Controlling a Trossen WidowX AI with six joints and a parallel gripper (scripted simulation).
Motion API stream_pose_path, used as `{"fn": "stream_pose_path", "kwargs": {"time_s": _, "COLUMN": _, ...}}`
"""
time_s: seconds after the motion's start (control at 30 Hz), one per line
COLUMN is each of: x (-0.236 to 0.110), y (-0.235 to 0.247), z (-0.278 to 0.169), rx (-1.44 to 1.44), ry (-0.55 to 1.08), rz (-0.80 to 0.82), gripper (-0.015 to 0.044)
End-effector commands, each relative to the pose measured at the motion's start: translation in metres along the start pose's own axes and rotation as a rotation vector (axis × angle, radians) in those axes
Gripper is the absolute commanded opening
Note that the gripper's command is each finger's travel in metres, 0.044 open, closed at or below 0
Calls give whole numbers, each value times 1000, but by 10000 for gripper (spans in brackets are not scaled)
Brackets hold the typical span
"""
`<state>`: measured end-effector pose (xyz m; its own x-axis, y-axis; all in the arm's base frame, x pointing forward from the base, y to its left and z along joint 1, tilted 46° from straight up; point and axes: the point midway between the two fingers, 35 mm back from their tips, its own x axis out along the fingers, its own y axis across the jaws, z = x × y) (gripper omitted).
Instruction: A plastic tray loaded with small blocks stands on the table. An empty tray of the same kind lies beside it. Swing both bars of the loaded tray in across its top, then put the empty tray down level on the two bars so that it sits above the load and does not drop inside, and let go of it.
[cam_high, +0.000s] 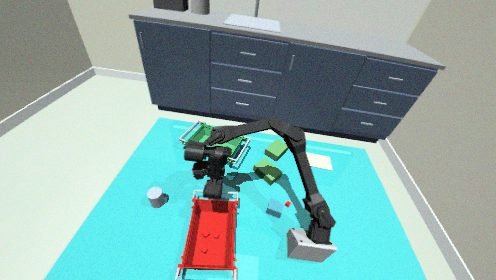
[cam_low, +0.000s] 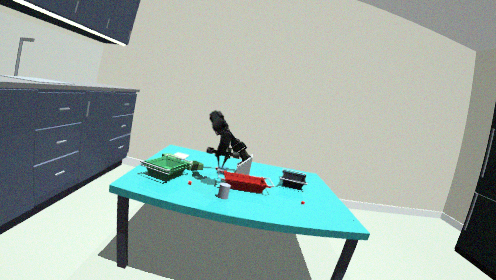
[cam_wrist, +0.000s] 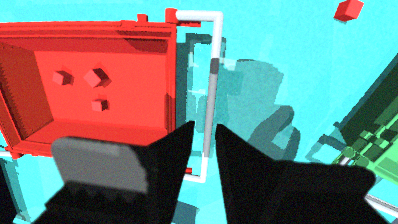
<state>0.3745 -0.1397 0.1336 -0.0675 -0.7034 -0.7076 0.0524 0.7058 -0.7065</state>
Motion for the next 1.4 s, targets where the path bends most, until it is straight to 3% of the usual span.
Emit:
{"fn": "stream_pose_path", "kwargs": {"time_s": 0.0, "x": 1, "y": -4, "z": -3, "rx": -43, "ry": 22, "rz": -11, "gripper": 81}}
{"fn": "stream_pose_path", "kwargs": {"time_s": 0.2, "x": 8, "y": -4, "z": -3, "rx": -43, "ry": 22, "rz": -10, "gripper": 81}}
{"fn": "stream_pose_path", "kwargs": {"time_s": 0.67, "x": 61, "y": -5, "z": -5, "rx": -43, "ry": 22, "rz": -13, "gripper": 81}}
{"fn": "stream_pose_path", "kwargs": {"time_s": 1.37, "x": 27, "y": 26, "z": -5, "rx": -43, "ry": 22, "rz": -10, "gripper": 81}}
